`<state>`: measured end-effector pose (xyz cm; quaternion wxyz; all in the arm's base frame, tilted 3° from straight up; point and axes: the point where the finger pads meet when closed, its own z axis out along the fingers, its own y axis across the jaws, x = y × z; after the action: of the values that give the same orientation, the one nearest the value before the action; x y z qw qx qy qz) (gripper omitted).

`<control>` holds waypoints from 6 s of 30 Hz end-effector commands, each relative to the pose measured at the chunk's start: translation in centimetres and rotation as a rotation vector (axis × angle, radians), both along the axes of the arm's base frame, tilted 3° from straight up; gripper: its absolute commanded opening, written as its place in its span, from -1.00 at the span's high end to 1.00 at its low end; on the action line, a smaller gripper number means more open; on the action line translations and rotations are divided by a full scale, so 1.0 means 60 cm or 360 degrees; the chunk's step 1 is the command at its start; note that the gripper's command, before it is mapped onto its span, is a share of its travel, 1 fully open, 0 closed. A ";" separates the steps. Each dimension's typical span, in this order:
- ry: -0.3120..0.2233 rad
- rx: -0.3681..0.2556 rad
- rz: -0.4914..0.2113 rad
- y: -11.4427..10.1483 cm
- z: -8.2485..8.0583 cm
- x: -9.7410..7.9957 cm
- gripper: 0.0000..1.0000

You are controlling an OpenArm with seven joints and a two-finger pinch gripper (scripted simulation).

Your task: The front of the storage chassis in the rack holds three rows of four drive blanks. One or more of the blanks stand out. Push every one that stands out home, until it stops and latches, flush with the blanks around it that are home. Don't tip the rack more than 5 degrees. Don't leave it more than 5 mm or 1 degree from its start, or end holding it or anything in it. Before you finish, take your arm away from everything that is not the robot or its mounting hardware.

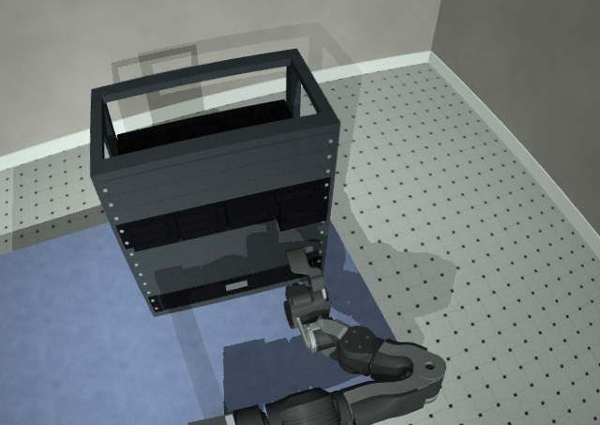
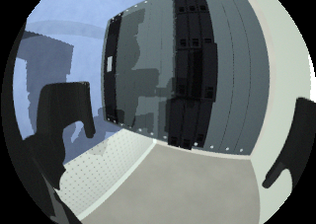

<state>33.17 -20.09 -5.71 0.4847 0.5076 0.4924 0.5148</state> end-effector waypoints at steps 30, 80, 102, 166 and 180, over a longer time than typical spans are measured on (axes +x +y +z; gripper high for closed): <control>-0.0014 -0.0003 -0.0006 -0.002 0.004 0.000 -1.00; -0.0011 -0.0001 -0.0005 -0.091 0.051 0.136 -1.00; -0.0011 -0.0001 -0.0005 -0.091 0.051 0.136 -1.00; -0.0011 -0.0001 -0.0005 -0.091 0.051 0.136 1.00; -0.0014 -0.0002 -0.0001 -0.063 0.039 0.126 1.00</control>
<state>40.73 -23.81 -3.35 0.4815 0.5037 0.4953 0.5187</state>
